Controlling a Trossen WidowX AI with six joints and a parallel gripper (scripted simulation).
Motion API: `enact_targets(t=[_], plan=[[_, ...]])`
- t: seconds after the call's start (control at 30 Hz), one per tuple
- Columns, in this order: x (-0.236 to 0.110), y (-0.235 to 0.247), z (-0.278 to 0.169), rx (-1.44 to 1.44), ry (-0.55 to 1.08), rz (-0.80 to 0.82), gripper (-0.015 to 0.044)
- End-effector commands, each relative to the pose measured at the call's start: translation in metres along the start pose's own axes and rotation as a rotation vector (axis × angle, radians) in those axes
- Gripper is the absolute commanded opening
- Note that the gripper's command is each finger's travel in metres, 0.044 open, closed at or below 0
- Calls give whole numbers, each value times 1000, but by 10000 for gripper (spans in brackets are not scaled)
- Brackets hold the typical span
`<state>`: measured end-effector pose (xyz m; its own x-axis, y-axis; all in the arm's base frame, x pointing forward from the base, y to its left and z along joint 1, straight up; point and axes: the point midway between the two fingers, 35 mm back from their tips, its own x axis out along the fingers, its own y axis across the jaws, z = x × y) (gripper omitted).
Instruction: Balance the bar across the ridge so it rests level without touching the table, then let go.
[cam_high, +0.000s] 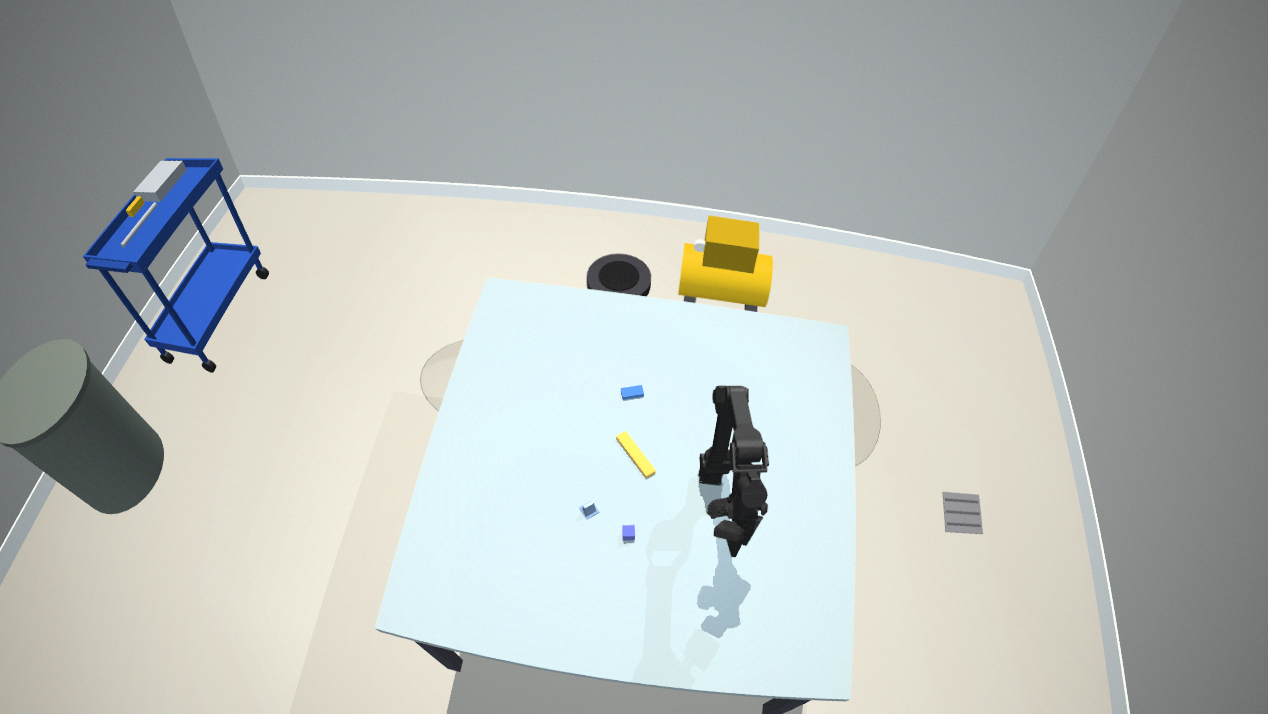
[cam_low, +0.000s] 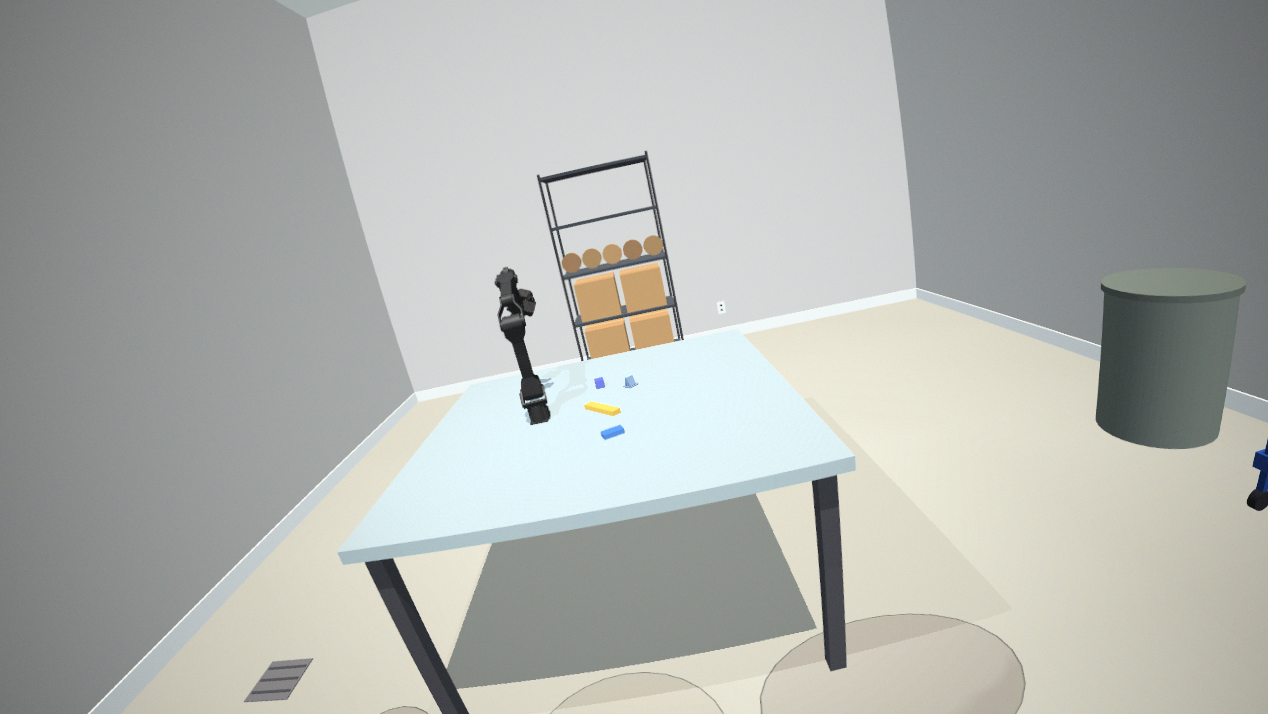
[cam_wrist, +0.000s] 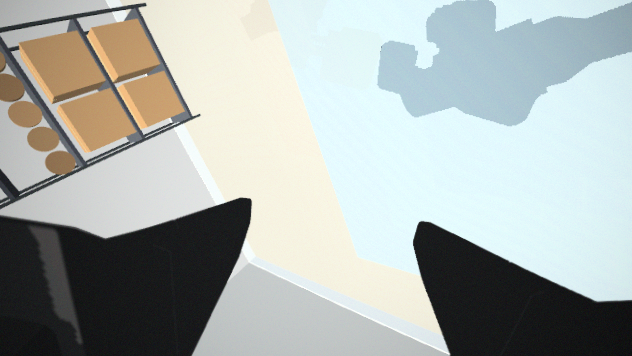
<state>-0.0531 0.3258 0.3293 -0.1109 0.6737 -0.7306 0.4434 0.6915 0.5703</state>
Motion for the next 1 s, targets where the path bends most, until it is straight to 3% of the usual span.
enact_targets(t=[0.0,0.97], plan=[[5,5,18,-1,-46,3,315],[11,24,169,42,-370,-33,315]])
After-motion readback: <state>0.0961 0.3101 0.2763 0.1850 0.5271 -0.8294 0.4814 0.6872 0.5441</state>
